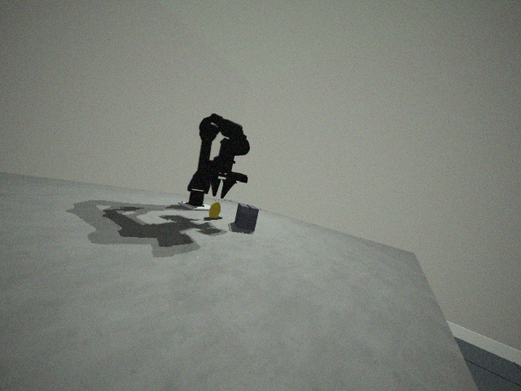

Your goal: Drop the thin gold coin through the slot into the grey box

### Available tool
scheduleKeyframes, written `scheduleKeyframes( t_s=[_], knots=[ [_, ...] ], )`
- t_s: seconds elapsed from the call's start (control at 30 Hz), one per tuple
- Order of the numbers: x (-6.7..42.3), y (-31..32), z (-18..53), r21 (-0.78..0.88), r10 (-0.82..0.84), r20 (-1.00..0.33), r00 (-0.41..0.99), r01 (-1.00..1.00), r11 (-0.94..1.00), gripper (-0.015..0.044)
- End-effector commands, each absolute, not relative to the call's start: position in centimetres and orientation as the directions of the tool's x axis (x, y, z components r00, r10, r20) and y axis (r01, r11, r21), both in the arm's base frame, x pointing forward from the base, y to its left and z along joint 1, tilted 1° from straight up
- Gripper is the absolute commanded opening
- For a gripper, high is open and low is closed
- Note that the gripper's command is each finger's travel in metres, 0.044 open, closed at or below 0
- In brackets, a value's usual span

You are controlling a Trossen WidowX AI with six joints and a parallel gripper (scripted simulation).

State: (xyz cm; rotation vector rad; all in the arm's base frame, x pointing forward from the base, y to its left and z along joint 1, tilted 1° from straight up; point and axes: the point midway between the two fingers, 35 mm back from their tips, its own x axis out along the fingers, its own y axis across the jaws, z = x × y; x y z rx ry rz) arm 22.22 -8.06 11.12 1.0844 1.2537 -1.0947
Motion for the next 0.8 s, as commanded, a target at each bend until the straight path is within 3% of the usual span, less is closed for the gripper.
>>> scheduleKeyframes(
  t_s=[0.0,0.77],
  knots=[
    [22.3,-8.0,10.5,0.012,-0.015,-1.0,0.014,0.987,0.161,0.0161],
    [22.5,-8.2,6.8,0.012,-0.015,-1.0,0.014,0.987,0.161,0.0161]
  ],
)
